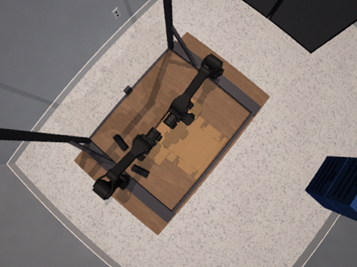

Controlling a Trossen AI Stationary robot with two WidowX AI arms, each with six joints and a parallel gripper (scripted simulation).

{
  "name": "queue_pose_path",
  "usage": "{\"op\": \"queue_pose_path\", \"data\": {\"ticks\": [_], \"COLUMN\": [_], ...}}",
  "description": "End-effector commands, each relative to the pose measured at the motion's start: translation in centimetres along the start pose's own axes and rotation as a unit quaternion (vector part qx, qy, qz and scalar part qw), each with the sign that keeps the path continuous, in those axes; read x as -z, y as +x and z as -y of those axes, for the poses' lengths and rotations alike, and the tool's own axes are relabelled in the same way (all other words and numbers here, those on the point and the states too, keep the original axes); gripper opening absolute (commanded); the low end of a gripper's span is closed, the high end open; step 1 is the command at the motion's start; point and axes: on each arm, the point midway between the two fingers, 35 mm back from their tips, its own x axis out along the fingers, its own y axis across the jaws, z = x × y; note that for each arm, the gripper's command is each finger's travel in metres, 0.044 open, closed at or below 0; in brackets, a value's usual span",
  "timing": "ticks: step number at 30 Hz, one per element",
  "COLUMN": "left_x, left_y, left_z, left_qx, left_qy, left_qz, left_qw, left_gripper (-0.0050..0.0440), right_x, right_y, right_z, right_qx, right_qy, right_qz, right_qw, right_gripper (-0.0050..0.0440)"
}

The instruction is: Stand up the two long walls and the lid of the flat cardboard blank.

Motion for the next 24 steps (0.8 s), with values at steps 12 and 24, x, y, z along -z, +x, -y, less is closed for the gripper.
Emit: {"op": "queue_pose_path", "data": {"ticks": [12,24], "left_x": [0.2,0.3], "left_y": [-0.9,-0.7], "left_z": [-3.2,-5.7], "left_qx": [0.011,0.010], "left_qy": [0.000,-0.001], "left_qz": [0.000,0.000], "left_qw": [1.000,1.000], "left_gripper": [0.0000,0.0000], "right_x": [0.9,1.7], "right_y": [-0.3,-0.1], "right_z": [1.8,2.9], "right_qx": [0.010,0.008], "right_qy": [0.393,0.655], "right_qz": [0.005,0.008], "right_qw": [0.920,0.756], "right_gripper": [0.0096,0.0096]}}
